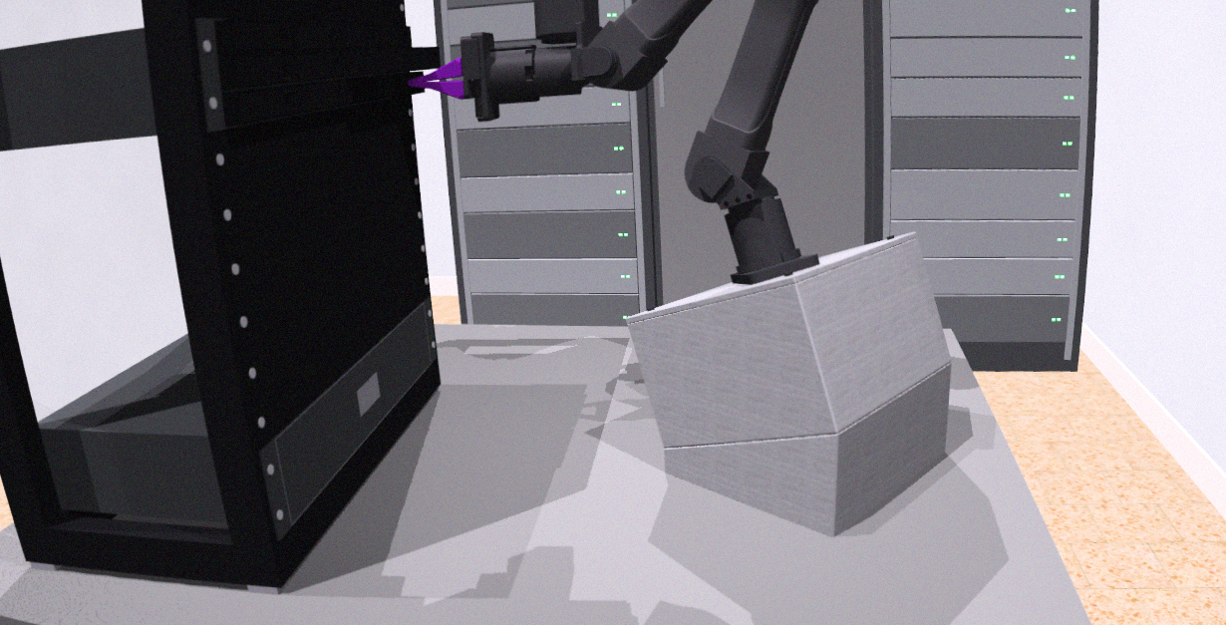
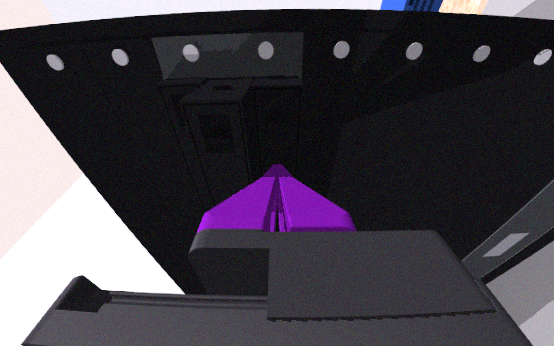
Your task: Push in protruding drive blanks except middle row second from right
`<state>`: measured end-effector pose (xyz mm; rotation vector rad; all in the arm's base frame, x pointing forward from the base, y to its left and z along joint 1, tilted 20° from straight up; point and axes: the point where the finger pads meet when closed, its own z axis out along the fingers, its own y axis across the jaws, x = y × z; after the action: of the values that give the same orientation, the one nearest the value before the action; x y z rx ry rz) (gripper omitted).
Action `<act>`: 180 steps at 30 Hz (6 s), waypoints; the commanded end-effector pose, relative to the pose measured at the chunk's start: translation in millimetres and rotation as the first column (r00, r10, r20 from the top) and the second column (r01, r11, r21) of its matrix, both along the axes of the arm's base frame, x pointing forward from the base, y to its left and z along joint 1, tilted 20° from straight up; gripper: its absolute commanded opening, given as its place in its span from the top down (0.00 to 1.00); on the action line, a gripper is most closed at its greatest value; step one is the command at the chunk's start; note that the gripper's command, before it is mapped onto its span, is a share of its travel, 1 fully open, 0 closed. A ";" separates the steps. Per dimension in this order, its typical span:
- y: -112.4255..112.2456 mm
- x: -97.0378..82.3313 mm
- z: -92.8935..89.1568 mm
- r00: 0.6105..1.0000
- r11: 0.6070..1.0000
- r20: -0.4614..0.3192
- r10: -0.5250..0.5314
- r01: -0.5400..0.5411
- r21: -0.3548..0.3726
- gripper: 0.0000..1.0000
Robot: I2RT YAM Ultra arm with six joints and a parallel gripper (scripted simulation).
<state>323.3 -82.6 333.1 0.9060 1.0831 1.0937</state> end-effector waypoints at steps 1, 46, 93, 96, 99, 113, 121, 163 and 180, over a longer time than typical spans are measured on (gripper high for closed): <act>-13.2 4.2 16.1 0.998 0.999 0.028 -0.052 0.052 -0.014 1.00; -19.1 10.0 15.8 0.998 0.999 0.023 -0.052 0.053 -0.012 1.00; -22.3 12.6 16.3 0.998 0.999 0.023 -0.053 0.053 -0.009 1.00; -22.6 12.6 18.4 0.998 0.999 0.031 -0.053 0.053 -0.012 1.00; -24.0 14.0 19.6 0.998 0.999 0.034 -0.052 0.053 -0.012 1.00; -25.3 16.0 14.2 0.999 0.999 0.012 -0.053 0.053 -0.002 1.00; -25.3 16.0 14.2 0.999 0.999 0.012 -0.053 0.053 -0.002 1.00; -27.5 20.5 16.4 0.999 0.999 0.017 -0.051 0.052 -0.004 1.00; -18.5 -40.3 -9.2 0.999 0.999 0.005 -0.040 0.040 0.008 1.00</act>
<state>300.4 -106.9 327.5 0.9289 1.0381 1.0515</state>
